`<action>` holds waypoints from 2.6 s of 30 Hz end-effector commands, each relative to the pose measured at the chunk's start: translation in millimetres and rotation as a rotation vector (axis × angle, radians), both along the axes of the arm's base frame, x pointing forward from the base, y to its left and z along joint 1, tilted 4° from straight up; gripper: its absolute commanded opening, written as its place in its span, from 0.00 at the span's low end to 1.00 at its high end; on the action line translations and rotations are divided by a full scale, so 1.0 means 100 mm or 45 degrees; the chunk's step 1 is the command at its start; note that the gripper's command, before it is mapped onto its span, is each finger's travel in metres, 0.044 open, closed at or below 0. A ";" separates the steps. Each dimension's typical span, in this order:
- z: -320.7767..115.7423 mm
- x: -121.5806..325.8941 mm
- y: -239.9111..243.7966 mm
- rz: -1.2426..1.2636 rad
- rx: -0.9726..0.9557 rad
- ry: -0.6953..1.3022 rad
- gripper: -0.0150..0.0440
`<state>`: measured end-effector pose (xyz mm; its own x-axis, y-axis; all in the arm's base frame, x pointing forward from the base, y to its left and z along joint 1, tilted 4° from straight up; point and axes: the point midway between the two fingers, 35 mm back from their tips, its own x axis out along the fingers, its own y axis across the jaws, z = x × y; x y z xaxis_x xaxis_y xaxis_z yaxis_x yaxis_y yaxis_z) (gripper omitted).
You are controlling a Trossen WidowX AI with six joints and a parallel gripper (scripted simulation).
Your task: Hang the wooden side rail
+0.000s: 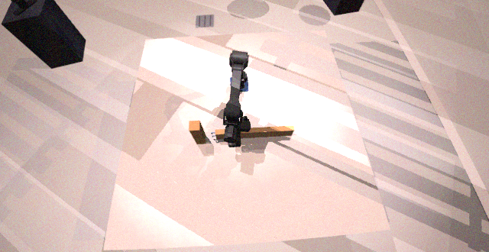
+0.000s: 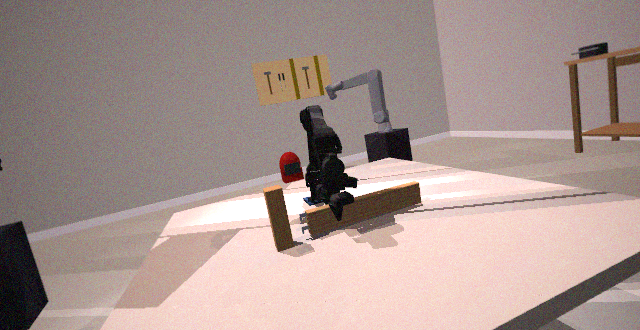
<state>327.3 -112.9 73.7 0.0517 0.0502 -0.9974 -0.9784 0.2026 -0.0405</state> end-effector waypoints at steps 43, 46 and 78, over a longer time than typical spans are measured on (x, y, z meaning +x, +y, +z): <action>0.12 0.02 -0.01 0.000 -0.004 -0.016 0.25; 0.13 0.01 -0.01 0.000 -0.004 -0.016 0.25; 0.18 0.01 -0.01 0.000 -0.004 -0.016 0.25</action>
<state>326.5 -113.5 86.5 0.0508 0.0504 -0.9974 -0.9780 0.2050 -0.0394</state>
